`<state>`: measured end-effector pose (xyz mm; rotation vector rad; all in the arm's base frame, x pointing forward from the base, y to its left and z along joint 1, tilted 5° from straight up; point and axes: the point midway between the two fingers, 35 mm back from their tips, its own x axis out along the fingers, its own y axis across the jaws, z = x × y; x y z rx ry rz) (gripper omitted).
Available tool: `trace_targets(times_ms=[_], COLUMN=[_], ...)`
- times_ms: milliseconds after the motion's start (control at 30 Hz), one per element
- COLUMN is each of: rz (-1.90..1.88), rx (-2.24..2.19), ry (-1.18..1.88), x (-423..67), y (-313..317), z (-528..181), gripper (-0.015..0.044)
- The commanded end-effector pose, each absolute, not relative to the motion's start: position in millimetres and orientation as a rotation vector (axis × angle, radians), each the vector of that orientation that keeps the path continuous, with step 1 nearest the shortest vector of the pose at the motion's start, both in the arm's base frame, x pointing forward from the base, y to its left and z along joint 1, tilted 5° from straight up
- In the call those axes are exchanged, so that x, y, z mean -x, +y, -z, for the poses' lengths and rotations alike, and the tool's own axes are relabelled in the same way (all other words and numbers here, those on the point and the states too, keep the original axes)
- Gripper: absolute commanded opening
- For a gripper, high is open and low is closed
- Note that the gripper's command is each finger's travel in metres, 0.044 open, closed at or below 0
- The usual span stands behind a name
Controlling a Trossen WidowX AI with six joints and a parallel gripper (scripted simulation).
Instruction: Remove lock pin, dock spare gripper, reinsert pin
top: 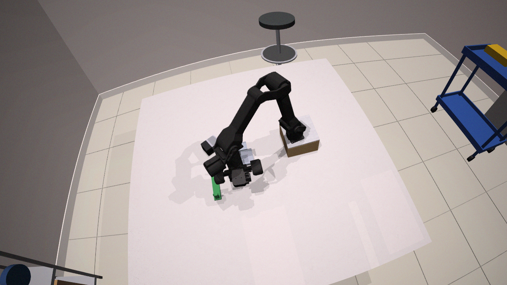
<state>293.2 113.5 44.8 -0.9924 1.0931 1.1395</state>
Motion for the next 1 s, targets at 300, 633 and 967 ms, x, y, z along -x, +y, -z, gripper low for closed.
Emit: trace_targets(times_ms=[300,633,967], rz=[-1.138,-1.142,-1.155], rx=[0.991,0.989,0.985], ry=[1.100,1.105,1.119], x=[-297,-298,-291], y=[123,128,125], z=[-49,-51,-63], gripper=[0.0000,0.0000,0.0000])
